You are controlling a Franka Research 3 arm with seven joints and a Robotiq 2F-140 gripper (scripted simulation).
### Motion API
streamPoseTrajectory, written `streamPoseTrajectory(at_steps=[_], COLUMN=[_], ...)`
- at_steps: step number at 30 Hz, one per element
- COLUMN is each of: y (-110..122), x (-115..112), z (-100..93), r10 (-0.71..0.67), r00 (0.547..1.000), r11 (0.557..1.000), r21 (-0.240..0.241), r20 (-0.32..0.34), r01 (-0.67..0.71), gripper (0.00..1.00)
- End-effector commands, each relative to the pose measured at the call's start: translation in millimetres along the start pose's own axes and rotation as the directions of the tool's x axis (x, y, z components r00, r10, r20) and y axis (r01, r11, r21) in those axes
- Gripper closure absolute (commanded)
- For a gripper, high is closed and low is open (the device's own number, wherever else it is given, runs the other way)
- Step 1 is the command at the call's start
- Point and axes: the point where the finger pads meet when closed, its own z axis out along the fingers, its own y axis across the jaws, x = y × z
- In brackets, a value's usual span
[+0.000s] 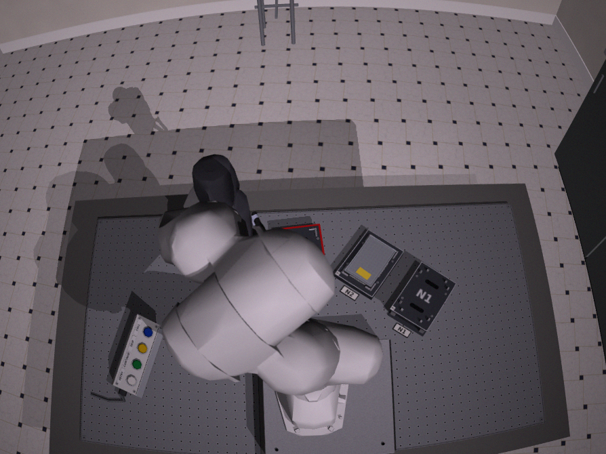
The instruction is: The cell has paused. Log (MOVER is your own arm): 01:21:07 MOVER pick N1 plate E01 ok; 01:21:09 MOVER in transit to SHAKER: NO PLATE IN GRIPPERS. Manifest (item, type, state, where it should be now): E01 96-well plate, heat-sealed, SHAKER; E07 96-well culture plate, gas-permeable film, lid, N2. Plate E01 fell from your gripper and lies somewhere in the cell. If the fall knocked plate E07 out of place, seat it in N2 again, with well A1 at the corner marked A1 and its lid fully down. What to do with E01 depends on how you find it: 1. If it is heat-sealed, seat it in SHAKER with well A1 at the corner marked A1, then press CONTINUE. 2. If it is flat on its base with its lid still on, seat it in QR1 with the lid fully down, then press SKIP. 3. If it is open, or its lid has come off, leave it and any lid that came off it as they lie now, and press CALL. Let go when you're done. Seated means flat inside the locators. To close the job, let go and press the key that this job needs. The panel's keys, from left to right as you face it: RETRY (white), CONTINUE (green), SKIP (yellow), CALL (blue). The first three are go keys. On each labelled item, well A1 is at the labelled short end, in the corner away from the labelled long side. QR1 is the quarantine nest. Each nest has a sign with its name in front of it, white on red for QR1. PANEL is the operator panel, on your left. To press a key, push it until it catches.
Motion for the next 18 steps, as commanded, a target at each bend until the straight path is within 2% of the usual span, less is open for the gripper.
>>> streamPoseTrajectory(at_steps=[1,9,18], y=[-3,-2,-2], x=[-11,-10,-10], z=[-3.7,-20.5,-24.8], r10=[-0.030,-0.030,-0.030], r00=[0.999,0.999,0.999], r11=[0.999,0.999,0.999], r21=[0.016,0.016,0.016], r20=[0.029,0.029,0.029], r01=[0.030,0.030,0.030], gripper=[0.30,0.30,0.30])
